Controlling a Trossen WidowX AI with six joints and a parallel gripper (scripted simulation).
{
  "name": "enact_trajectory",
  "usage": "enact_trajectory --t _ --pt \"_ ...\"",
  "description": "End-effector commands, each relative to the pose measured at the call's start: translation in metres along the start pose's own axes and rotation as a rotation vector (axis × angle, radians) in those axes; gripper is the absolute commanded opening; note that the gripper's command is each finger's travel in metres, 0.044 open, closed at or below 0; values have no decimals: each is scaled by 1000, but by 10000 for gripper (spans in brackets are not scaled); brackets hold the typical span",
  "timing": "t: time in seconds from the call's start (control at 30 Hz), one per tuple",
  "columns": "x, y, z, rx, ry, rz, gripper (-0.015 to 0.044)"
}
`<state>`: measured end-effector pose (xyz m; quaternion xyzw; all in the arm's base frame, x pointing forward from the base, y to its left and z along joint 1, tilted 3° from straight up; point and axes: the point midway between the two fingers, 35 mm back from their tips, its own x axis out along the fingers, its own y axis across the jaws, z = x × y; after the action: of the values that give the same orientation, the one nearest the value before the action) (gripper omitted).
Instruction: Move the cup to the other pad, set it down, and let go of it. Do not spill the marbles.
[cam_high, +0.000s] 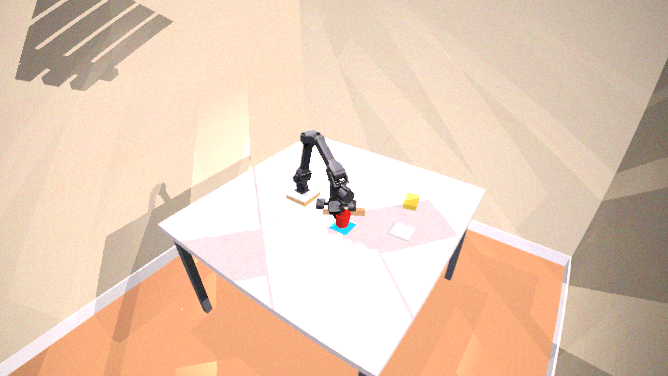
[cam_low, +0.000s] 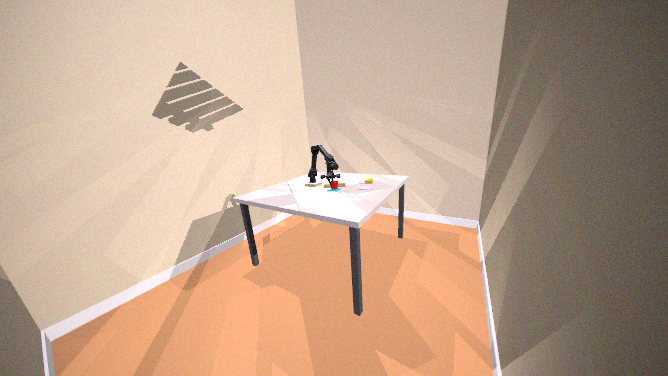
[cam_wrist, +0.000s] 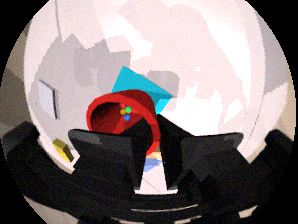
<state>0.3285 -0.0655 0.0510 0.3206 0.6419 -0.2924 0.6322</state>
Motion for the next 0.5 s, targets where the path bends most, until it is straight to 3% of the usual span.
enact_trajectory --t 0.0,0.03,0.2,0.47 --pt "0 0 0 0 0 0 0" --pt "0 0 0 0 0 0 0" --pt "0 0 0 0 0 0 128" --pt "-1 0 0 0 -1 0 128"
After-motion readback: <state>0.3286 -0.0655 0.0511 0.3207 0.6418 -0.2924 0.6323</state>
